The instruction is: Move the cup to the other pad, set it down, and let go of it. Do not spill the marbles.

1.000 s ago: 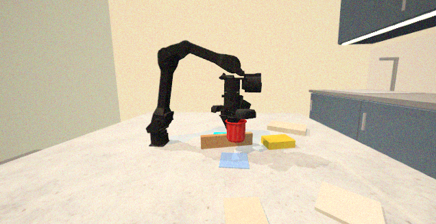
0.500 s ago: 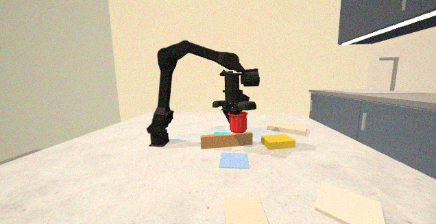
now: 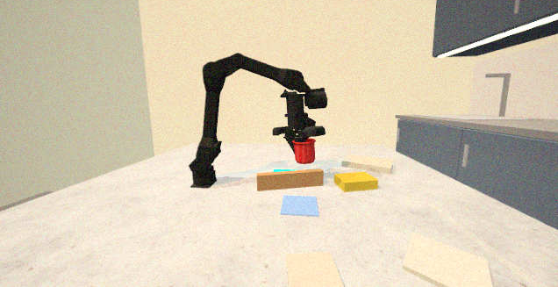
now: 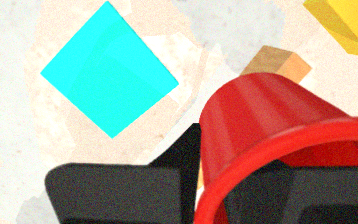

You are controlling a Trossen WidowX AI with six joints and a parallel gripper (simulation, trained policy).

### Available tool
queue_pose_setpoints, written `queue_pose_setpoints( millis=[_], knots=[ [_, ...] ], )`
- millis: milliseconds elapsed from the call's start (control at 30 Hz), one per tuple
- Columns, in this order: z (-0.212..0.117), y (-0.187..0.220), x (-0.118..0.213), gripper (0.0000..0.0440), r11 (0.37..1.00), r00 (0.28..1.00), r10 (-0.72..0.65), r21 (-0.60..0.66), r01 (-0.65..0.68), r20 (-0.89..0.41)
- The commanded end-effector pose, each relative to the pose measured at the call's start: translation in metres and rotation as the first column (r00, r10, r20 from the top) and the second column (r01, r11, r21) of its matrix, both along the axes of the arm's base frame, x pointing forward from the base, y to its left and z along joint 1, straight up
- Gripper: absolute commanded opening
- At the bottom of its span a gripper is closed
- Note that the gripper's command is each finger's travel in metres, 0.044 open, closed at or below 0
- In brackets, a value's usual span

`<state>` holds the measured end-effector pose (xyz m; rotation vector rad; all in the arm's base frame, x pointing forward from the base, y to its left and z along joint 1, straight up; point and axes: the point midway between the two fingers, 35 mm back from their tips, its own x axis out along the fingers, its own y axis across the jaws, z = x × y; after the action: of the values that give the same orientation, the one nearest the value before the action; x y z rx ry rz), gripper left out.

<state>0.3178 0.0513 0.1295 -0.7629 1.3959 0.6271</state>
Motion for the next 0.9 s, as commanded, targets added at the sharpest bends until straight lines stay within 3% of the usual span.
queue_pose_setpoints(
  millis=[0,867],
  knots=[
    [-0.001,0.01,-0.002,0.0,1.0,1.0,0.009,0.006,-0.009,0.005],
    [-0.037,0.067,-0.041,0.0,0.999,0.999,0.051,0.003,-0.051,0.008]
  ],
)
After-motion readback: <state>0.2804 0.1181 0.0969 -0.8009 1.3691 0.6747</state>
